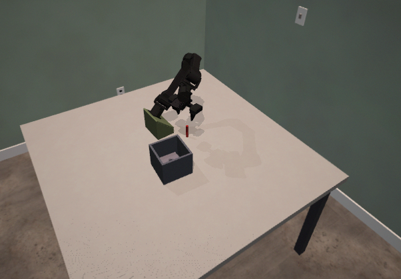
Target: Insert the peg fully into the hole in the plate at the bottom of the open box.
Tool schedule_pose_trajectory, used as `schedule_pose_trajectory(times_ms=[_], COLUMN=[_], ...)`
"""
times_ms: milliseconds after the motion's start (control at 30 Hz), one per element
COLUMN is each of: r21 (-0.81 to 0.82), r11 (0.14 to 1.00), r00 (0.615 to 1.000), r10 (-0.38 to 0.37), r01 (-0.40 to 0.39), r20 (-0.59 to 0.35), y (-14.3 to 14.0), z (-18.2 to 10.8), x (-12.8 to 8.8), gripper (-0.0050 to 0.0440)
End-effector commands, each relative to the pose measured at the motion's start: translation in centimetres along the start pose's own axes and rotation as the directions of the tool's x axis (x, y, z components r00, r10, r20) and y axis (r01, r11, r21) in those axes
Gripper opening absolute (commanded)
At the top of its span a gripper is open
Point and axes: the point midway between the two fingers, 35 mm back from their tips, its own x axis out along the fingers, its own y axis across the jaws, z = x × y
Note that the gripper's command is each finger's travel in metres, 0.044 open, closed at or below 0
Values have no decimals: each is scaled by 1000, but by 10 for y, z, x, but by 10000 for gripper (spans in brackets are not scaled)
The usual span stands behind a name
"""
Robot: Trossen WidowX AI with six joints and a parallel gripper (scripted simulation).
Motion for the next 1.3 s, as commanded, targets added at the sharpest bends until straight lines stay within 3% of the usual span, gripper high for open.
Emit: schedule_pose_trajectory(times_ms=[0,100,267,467,1267], r21=[-102,-250,-263,-336,-338], r11=[995,968,965,942,941], r00=[1000,999,999,999,999], r10=[-11,-22,-23,-29,-30], r01=[9,12,12,14,17], r20=[-19,-37,-37,-40,-36], y=[-12,-28,-29,-31,-31], z=[-20,-47,-49,-51,-51], x=[6,13,16,70,103], gripper=[440,440,440,440,440])
